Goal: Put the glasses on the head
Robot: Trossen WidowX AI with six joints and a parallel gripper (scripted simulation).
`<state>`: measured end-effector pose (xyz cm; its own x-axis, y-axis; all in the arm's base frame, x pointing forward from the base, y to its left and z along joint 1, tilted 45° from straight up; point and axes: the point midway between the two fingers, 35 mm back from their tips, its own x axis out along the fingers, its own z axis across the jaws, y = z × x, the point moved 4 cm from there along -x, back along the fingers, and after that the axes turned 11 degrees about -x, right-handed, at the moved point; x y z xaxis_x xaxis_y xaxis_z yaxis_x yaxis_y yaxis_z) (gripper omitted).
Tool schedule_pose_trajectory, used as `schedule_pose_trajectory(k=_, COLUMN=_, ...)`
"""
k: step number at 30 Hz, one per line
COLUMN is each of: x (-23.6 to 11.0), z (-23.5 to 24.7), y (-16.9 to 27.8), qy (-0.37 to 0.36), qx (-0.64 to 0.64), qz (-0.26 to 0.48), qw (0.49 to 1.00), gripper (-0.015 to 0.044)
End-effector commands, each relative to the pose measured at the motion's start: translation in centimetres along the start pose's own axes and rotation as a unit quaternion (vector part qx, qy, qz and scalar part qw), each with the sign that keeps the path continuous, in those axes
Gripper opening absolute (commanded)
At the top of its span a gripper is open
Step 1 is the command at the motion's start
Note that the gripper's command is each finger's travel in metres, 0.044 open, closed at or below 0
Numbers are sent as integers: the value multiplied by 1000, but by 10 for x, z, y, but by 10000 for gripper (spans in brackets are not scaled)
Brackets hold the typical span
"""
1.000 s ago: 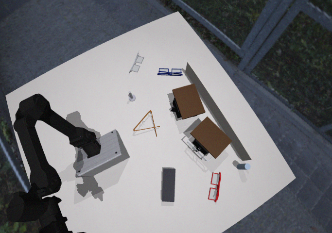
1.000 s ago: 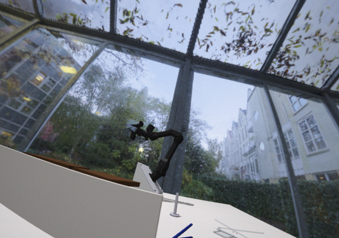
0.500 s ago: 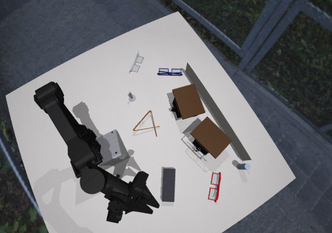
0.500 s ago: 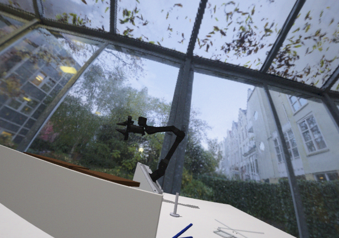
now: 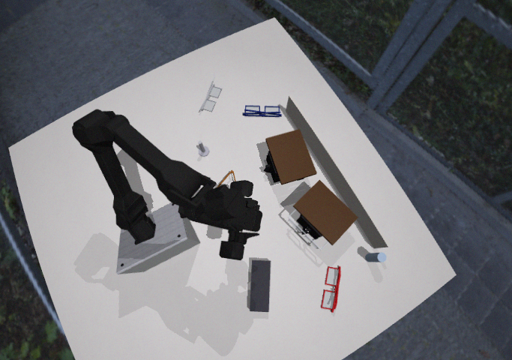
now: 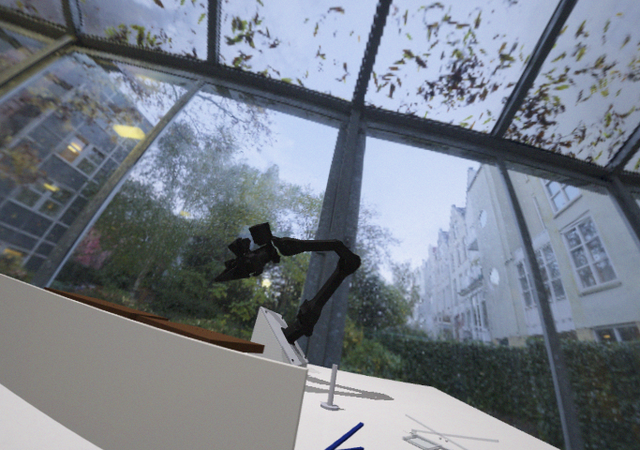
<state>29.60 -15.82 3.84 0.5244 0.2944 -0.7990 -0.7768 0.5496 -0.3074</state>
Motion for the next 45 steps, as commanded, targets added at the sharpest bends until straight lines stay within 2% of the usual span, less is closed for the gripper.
schedule_pose_trajectory(k=1, x=16, z=52, y=35, qy=-58, qx=-141, qz=89, qw=984, gripper=200)
schedule_pose_trajectory(k=7, x=23, z=119, y=96, qy=-160, qx=-337, qz=206, qw=905, gripper=200)
schedule_pose_trajectory(k=12, x=17, z=143, y=145, qy=-242, qx=-453, qz=273, qw=814, gripper=200)
schedule_pose_trajectory(k=21, x=18, z=147, y=144, qy=-246, qx=-457, qz=274, qw=810, gripper=200)
schedule_pose_trajectory(k=24, x=18, z=147, y=144, qy=-246, qx=-457, qz=274, qw=810, gripper=121)
schedule_pose_trajectory(k=45, x=31, z=151, y=155, qy=-244, qx=-457, qz=274, qw=810, gripper=120)
